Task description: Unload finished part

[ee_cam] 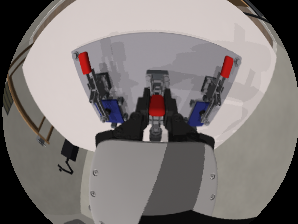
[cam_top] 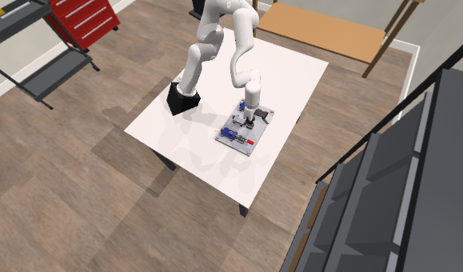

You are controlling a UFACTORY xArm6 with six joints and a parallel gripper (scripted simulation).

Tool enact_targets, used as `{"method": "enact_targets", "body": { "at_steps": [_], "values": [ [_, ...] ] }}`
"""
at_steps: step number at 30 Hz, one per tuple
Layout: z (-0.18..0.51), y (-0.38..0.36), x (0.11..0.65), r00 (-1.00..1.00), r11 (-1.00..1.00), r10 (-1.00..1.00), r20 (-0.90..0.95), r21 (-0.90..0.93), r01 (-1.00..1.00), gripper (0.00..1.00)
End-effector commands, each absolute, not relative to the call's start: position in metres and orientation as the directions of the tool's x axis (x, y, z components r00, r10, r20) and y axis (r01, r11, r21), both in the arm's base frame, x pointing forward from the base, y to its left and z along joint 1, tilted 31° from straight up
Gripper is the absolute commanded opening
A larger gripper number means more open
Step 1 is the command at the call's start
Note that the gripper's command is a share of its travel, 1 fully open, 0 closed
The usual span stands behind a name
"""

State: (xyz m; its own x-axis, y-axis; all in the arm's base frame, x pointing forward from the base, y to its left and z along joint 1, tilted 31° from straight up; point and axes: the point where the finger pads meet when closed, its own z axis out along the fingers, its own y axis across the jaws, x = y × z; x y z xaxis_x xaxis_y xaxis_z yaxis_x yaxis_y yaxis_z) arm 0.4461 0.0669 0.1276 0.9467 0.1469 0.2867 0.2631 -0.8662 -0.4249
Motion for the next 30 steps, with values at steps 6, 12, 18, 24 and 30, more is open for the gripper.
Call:
{"method": "enact_targets", "body": {
  "at_steps": [6, 12, 18, 24, 30],
  "values": [
    [0.129, 0.0664, 0.4469, 0.946, -0.867, 0.146, 0.29, -0.424, 0.264, 0.0],
    [0.1291, 0.0664, 0.4469, 0.946, -0.867, 0.146, 0.29, -0.424, 0.264, 0.47],
    [0.1294, 0.0662, 0.4473, 0.945, -0.867, 0.146, 0.291, -0.423, 0.264, 0.47],
    [0.1296, 0.0661, 0.4476, 0.945, -0.867, 0.146, 0.292, -0.423, 0.264, 0.47],
    [0.1294, 0.0662, 0.4474, 0.945, -0.867, 0.146, 0.291, -0.423, 0.264, 0.47]
  ]
}}
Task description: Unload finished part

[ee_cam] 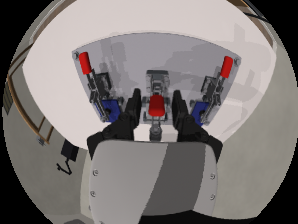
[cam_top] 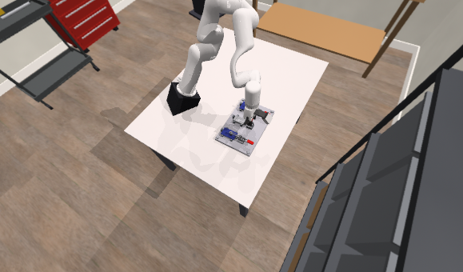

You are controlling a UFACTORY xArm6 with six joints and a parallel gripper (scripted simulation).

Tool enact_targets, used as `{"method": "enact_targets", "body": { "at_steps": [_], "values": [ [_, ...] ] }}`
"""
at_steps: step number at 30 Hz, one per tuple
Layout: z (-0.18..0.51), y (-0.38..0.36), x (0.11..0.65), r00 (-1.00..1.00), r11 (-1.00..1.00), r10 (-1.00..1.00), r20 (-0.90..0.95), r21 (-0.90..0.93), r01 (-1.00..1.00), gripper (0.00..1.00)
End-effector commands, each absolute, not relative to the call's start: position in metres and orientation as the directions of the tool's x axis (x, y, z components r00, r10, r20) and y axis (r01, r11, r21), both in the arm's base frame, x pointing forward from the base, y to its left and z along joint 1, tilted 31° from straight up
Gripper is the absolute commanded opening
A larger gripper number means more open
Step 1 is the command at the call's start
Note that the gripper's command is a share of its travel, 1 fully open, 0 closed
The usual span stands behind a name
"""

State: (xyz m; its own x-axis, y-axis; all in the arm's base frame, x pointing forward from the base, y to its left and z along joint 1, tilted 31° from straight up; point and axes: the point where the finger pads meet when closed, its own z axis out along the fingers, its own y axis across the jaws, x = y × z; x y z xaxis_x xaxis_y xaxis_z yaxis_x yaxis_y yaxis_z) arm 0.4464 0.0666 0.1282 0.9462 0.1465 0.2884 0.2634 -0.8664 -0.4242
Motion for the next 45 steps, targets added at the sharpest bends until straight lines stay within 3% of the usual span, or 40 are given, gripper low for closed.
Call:
{"method": "enact_targets", "body": {
  "at_steps": [1, 45],
  "values": [
    [0.129, 0.066, 0.447, 0.945, -0.867, 0.146, 0.291, -0.423, 0.264, 0.47],
    [0.172, 0.043, 0.437, 0.946, -0.867, 0.146, 0.29, -0.424, 0.264, 0.47]
  ]
}}
